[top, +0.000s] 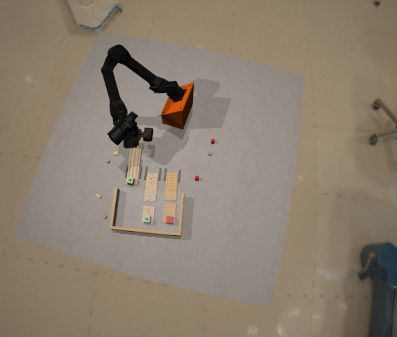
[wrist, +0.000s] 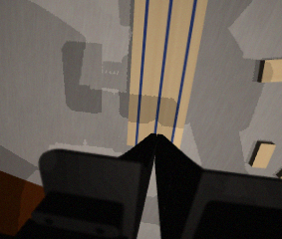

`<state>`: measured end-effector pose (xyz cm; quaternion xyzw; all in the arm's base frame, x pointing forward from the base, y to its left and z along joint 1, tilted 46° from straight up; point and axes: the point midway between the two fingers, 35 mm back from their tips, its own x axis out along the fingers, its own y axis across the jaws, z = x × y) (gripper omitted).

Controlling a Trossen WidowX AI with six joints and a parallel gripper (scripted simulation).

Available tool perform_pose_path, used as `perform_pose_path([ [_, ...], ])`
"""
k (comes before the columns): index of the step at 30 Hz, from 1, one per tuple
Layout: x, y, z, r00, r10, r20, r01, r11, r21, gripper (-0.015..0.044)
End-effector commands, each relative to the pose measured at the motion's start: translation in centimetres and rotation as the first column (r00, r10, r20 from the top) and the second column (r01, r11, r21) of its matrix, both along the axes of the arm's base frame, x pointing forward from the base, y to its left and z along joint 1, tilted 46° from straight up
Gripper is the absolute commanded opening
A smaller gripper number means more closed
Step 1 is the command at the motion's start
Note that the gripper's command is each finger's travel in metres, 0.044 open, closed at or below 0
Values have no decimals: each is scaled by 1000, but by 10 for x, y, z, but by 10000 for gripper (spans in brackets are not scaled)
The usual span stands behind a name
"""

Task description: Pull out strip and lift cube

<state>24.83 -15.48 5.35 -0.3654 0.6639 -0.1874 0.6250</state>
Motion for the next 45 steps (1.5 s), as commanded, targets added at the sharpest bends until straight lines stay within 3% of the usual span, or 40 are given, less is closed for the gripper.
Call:
perform_pose_path([
  [1, 6, 5, 2, 1000, -27, 11, 27, 1000, -1, 53],
  [16, 59, 19, -3, 997, -61, 50, 61, 998, 4, 440],
  [45, 155, 49, -7, 997, -61, 56, 61, 998, 7, 440],
])
